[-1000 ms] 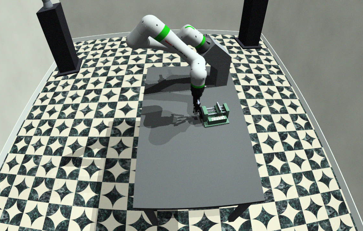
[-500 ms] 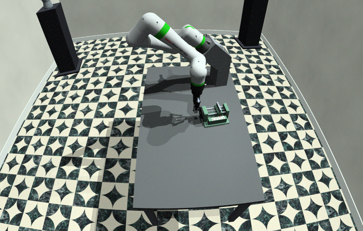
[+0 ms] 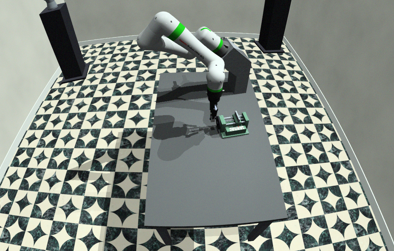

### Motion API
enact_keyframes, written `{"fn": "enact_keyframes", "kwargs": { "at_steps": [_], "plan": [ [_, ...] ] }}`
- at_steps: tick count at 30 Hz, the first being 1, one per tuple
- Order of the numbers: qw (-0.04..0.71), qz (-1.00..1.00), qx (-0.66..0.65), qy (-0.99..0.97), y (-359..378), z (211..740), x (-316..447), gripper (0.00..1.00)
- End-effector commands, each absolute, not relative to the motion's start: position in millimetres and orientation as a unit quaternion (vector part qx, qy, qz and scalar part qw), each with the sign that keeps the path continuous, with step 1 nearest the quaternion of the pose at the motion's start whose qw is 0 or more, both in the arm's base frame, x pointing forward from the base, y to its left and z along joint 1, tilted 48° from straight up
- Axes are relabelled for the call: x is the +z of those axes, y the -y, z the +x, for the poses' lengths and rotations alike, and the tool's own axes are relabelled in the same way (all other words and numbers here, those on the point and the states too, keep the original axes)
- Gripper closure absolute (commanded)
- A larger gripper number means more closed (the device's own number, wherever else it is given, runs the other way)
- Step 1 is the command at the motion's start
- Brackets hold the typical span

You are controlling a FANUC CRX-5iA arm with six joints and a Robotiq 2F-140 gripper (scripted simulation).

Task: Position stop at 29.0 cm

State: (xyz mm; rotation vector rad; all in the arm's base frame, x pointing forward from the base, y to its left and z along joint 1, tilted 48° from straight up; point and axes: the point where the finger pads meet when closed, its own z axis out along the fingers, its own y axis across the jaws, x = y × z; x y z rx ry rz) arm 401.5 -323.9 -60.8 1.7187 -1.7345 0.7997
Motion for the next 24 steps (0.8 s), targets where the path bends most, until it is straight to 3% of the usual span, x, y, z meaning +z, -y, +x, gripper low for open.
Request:
{"fn": "enact_keyframes", "kwargs": {
  "at_steps": [1,24],
  "plan": [
    [0.282,0.642,0.298,0.648,320.3,404.7,-57.6,0.96],
    [0.282,0.642,0.298,0.648,312.2,440.1,-49.7,0.96]
  ]
}}
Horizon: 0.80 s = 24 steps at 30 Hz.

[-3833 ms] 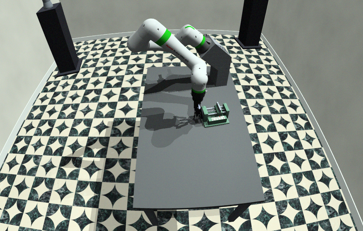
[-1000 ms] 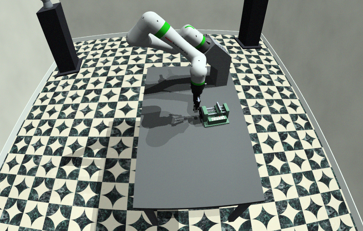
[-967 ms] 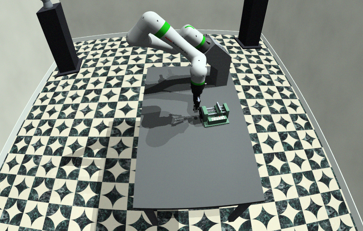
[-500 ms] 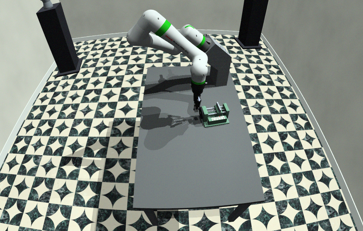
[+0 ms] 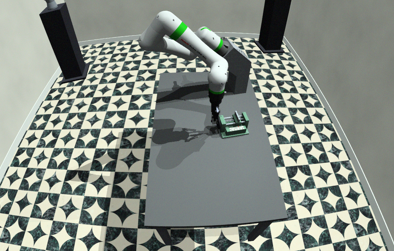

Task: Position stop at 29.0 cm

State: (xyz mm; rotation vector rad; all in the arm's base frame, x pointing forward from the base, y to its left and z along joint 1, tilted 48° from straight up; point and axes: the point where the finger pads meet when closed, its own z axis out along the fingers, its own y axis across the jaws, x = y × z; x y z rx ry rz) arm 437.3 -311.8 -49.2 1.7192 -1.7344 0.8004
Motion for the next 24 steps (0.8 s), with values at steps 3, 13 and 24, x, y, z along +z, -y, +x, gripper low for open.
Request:
{"fn": "enact_keyframes", "kwargs": {
  "at_steps": [3,13,24],
  "plan": [
    [0.282,0.642,0.298,0.648,314.6,447.2,-51.6,0.96],
    [0.282,0.642,0.298,0.648,330.1,462.2,-65.0,0.96],
    [0.282,0.642,0.298,0.648,345.2,460.8,-78.4,0.96]
  ]
}}
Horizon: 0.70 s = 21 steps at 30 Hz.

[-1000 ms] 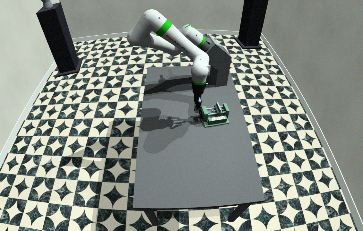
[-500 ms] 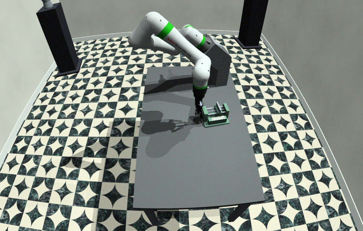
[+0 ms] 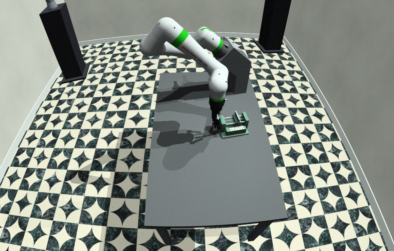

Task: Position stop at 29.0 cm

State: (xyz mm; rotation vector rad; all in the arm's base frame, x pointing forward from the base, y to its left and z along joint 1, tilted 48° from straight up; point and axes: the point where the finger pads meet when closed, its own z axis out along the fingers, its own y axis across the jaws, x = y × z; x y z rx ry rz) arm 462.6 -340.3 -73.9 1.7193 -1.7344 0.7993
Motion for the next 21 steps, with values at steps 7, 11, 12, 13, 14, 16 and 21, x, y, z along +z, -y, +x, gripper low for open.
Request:
{"fn": "enact_keyframes", "kwargs": {
  "at_steps": [7,11,12,13,14,16,21],
  "plan": [
    [0.282,0.642,0.298,0.648,354.2,451.9,-86.6,0.96],
    [0.282,0.642,0.298,0.648,356.2,448.3,-88.4,0.96],
    [0.282,0.642,0.298,0.648,357.1,446.3,-89.3,0.96],
    [0.282,0.642,0.298,0.648,357.8,444.1,-90.0,0.96],
    [0.282,0.642,0.298,0.648,358.5,441.8,-90.7,0.96],
    [0.282,0.642,0.298,0.648,359.6,436.6,-91.7,0.96],
    [0.282,0.642,0.298,0.648,359.1,422.4,-91.6,0.96]
  ]
}}
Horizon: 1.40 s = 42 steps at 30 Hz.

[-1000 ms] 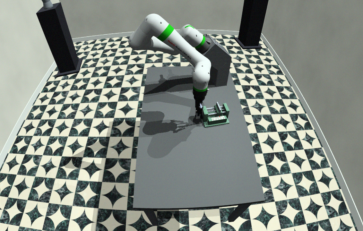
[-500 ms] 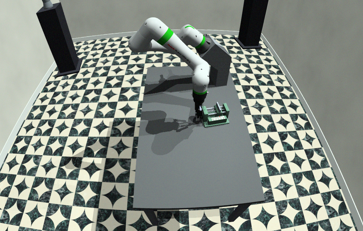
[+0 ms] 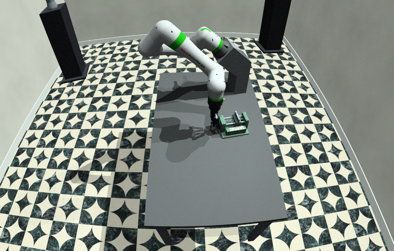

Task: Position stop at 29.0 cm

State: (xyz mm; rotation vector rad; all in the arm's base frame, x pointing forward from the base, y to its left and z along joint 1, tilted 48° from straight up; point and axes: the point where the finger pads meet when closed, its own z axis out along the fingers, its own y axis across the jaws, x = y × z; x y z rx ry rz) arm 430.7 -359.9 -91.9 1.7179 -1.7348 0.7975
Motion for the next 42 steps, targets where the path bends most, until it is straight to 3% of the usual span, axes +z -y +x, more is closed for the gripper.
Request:
{"fn": "enact_keyframes", "kwargs": {
  "at_steps": [1,17,42],
  "plan": [
    [0.282,0.642,0.298,0.648,358.4,419.7,-91.1,0.96],
    [0.282,0.642,0.298,0.648,338.3,398.1,-73.8,0.96],
    [0.282,0.642,0.298,0.648,314.4,413.5,-52.3,0.96]
  ]
}}
